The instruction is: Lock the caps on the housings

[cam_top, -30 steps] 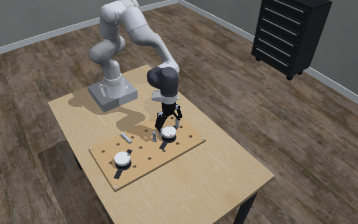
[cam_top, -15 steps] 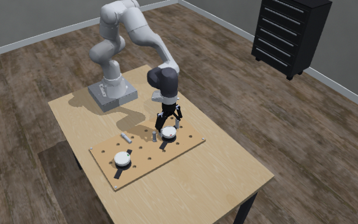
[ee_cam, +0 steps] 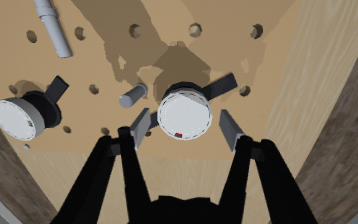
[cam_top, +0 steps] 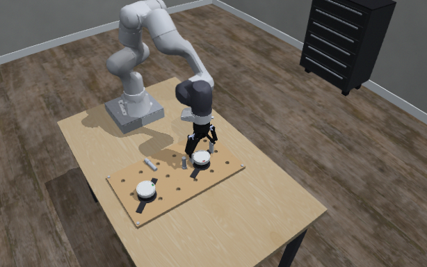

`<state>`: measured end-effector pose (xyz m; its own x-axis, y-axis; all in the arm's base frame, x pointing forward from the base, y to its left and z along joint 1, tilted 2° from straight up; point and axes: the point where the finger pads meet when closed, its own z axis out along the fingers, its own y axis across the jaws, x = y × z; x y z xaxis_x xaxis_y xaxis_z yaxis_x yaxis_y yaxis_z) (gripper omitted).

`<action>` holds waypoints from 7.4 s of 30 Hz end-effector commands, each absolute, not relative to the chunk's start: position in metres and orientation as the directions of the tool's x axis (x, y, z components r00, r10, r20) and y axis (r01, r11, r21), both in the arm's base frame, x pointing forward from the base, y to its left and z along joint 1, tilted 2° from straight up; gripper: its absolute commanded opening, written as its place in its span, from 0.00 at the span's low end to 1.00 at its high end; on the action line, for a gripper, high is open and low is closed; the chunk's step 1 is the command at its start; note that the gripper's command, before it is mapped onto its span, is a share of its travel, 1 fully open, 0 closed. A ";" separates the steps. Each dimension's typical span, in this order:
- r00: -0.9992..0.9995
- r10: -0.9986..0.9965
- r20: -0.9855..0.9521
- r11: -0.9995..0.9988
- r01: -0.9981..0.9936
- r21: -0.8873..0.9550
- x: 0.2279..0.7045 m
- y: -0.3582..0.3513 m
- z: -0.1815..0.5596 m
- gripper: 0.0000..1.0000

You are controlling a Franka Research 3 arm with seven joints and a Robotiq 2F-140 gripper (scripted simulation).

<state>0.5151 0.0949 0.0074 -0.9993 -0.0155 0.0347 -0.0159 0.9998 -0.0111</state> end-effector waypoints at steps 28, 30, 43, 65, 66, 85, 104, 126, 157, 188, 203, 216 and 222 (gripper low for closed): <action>-0.999 -0.016 0.036 1.000 -0.016 -0.009 0.514 0.095 0.006 0.10; -0.999 -0.016 0.036 1.000 -0.016 -0.009 0.514 0.095 0.006 0.10; -0.999 -0.016 0.036 1.000 -0.016 -0.009 0.514 0.095 0.006 0.10; -0.999 -0.016 0.036 1.000 -0.016 -0.009 0.514 0.095 0.006 0.10; -0.999 -0.016 0.036 1.000 -0.016 -0.009 0.514 0.095 0.006 0.10; -0.999 -0.016 0.036 1.000 -0.016 -0.009 0.514 0.095 0.006 0.10; -0.972 0.231 0.033 0.973 0.230 -0.018 0.514 0.095 0.006 0.10; -0.891 0.452 0.028 0.892 0.452 -0.025 0.514 0.095 0.006 0.10; -0.827 0.562 0.024 0.827 0.561 -0.028 0.514 0.095 0.006 0.10; -0.827 0.562 0.024 0.827 0.561 -0.028 0.514 0.095 0.006 0.78; -0.827 0.562 0.024 0.827 0.561 -0.028 0.514 0.095 0.006 0.78; -0.827 0.562 0.024 0.827 0.561 -0.028 0.515 0.095 0.008 0.78; -0.827 0.562 0.024 0.827 0.561 -0.028 0.515 0.095 0.013 0.78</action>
<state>0.5149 0.0941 0.0095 -0.8287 0.5591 0.0241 0.5585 0.8290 -0.0265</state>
